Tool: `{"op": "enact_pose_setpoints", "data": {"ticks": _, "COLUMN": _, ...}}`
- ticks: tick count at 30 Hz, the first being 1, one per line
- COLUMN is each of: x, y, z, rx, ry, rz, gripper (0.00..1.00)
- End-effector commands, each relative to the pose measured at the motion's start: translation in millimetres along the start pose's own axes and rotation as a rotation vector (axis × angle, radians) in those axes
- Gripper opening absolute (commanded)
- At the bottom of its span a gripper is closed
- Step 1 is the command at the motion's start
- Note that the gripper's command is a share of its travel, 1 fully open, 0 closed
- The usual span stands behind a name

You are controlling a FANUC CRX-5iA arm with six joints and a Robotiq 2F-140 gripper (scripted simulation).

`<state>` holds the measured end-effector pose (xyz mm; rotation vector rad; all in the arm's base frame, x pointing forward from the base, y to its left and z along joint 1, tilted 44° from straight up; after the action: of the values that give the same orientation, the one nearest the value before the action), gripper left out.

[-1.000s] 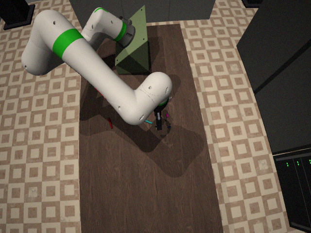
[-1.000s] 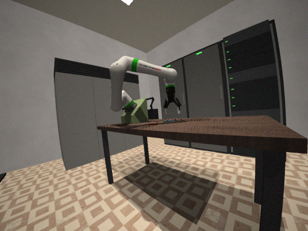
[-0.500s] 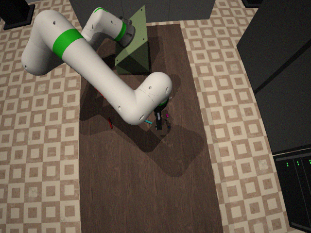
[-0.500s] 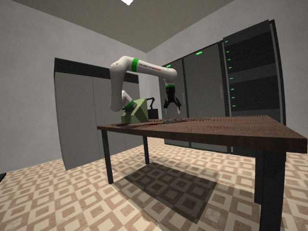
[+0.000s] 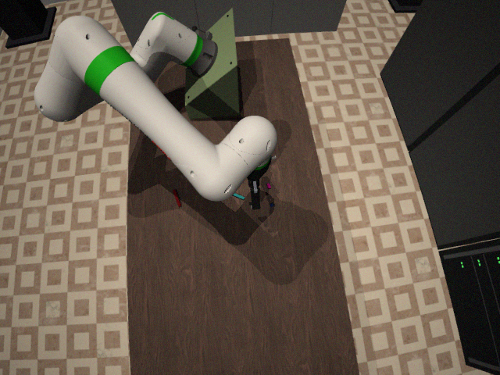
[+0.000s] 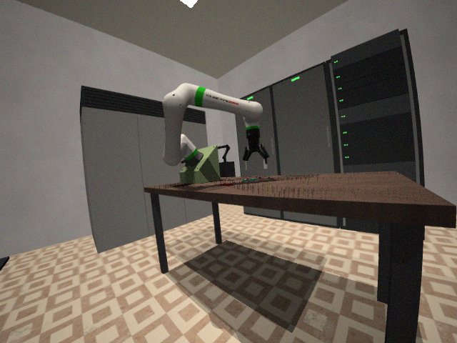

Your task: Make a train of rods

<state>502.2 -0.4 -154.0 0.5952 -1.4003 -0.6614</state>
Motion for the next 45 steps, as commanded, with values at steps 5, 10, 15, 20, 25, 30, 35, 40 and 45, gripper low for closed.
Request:
{"op": "enact_pose_setpoints", "data": {"ticks": 5, "x": -0.2, "y": 0.2, "z": 0.6, "rx": 0.000, "ry": -0.015, "rz": 0.000, "gripper": 1.00}}
{"op": "enact_pose_setpoints", "data": {"ticks": 10, "x": -0.9, "y": 0.3, "z": 8.0, "rx": 0.000, "ry": -0.165, "rz": 0.000, "gripper": 1.00}}
{"op": "enact_pose_setpoints", "data": {"ticks": 15, "x": -1.5, "y": 0.4, "z": 14.8, "rx": 0.000, "ry": -0.302, "rz": 0.000, "gripper": 1.00}}
{"op": "enact_pose_setpoints", "data": {"ticks": 20, "x": -2.1, "y": 0.4, "z": 22.0, "rx": 0.000, "ry": -0.443, "rz": 0.000, "gripper": 1.00}}
{"op": "enact_pose_setpoints", "data": {"ticks": 25, "x": -2.6, "y": 0.4, "z": 29.0, "rx": 0.000, "ry": -0.583, "rz": 0.000, "gripper": 1.00}}
{"op": "enact_pose_setpoints", "data": {"ticks": 30, "x": -3.0, "y": 0.4, "z": 35.7, "rx": 0.000, "ry": -0.714, "rz": 0.000, "gripper": 1.00}}
{"op": "enact_pose_setpoints", "data": {"ticks": 35, "x": -3.2, "y": 0.4, "z": 39.4, "rx": 0.000, "ry": -0.785, "rz": 0.000, "gripper": 1.00}}
{"op": "enact_pose_setpoints", "data": {"ticks": 40, "x": -3.2, "y": 0.4, "z": 39.4, "rx": 0.000, "ry": -0.785, "rz": 0.000, "gripper": 1.00}}
{"op": "enact_pose_setpoints", "data": {"ticks": 45, "x": -3.2, "y": 0.4, "z": 39.4, "rx": 0.000, "ry": -0.785, "rz": 0.000, "gripper": 1.00}}
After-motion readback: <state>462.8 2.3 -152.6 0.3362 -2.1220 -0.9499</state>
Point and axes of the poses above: the point where the finger pads meet when closed, its own y axis back along the fingers, its own z axis across the jaws, x = y × z, the point moved 3 cm from there along y, back along the fingers, and after that the axes turned 5 degrees about y, right-handed, at the moved point
